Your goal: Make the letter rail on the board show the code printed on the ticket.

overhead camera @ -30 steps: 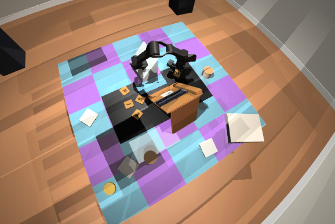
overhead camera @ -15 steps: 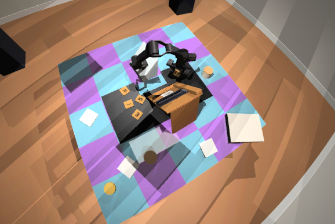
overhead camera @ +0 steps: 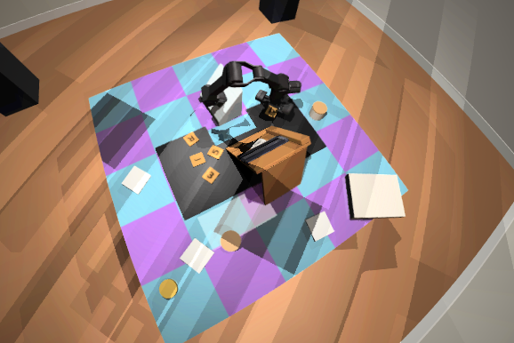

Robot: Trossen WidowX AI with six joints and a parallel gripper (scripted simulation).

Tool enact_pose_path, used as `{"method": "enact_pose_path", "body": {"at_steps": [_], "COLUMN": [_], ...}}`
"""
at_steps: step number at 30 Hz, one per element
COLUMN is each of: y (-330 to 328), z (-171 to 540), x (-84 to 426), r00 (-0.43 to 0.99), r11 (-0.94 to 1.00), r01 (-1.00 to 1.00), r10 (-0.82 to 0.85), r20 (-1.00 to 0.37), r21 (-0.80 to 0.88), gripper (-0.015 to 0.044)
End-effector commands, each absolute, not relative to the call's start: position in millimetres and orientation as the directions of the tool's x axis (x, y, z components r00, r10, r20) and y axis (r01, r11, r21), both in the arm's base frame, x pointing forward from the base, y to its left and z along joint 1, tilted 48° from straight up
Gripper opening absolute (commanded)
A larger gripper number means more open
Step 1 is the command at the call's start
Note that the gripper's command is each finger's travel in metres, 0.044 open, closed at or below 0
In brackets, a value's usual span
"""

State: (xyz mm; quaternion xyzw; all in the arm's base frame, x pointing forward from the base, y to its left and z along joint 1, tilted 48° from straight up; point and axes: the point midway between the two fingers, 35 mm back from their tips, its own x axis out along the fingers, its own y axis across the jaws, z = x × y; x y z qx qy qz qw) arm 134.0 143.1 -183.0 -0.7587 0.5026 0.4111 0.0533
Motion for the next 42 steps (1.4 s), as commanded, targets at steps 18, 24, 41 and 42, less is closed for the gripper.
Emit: {"method": "enact_pose_path", "body": {"at_steps": [18,24,41,42], "y": [191.3,202.6,210.7,209.9], "z": [-129.7,-107.4,-36.0,-31.4], "x": [177.8,193.4,229.2,232.3], "r00": [0.214,0.247,0.346,0.355], "r11": [-0.388,-0.325,-0.127,-0.113], "r01": [-0.922,-0.94,-0.938,-0.935], "r10": [-0.515,-0.443,-0.29,-0.282], "r20": [-0.83,-0.862,-0.892,-0.891], "r21": [0.003,-0.102,-0.323,-0.337], "gripper": [0.0,0.0,0.0,0.0]}}
